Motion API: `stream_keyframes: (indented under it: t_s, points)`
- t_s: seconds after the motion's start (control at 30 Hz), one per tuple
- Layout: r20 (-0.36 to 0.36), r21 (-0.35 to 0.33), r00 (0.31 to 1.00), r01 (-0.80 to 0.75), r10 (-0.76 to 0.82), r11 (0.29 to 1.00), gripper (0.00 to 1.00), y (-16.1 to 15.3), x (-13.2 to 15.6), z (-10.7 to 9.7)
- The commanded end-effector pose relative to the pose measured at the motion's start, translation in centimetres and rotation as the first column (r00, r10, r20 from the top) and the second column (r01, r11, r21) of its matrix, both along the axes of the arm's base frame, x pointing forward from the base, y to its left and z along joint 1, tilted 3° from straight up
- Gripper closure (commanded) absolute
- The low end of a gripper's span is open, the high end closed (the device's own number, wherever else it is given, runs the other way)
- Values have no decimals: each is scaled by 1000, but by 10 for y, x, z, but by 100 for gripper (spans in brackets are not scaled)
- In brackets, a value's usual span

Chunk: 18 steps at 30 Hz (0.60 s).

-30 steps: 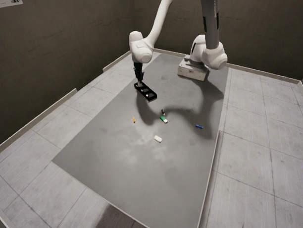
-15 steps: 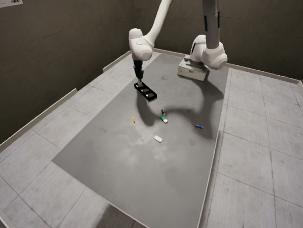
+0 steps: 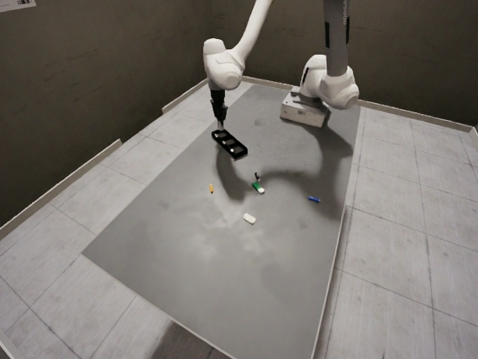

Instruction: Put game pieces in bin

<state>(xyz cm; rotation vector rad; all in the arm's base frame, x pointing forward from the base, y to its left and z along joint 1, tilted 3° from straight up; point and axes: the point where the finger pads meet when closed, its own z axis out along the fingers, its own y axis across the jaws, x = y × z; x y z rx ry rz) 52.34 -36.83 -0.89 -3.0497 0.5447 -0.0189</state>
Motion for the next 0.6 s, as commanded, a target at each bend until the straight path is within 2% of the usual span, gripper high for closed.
stream_keyframes:
  t_s: [0.0, 0.3, 0.57]
  points:
    - [1, -1, 1000, 0, 0, 1000, 85, 12, 7, 1]
    - [1, -1, 1000, 0, 0, 1000, 85, 53, 27, 4]
    - [1, 0, 1000, 0, 0, 1000, 85, 69, 35, 4]
